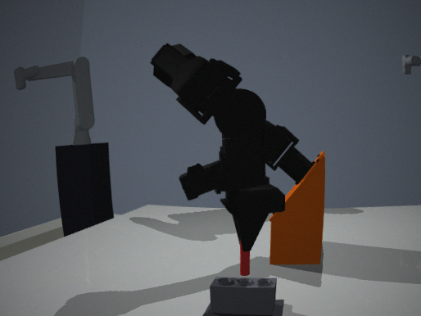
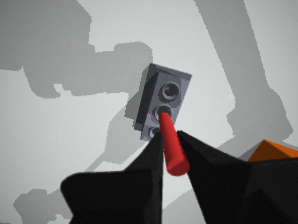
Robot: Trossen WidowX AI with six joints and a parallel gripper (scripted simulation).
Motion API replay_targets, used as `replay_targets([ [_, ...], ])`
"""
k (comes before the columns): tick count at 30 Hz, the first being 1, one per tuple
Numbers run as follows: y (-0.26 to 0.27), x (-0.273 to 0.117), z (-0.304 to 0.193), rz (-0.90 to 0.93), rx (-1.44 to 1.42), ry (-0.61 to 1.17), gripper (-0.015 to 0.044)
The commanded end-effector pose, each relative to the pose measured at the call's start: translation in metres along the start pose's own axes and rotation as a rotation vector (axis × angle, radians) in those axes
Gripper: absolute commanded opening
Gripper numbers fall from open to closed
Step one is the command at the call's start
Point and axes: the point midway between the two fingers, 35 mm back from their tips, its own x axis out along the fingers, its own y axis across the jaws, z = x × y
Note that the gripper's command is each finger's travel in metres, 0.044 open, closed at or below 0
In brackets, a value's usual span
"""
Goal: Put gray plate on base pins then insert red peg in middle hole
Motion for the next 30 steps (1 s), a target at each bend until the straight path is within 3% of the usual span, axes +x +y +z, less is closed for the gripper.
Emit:
replay_targets([
  [1,-0.001,0.0,0.002,0.0,0.0,0.0,0.0],
  [30,-0.002,0.016,0.002,0.0,-0.001,-0.003,0.0],
])
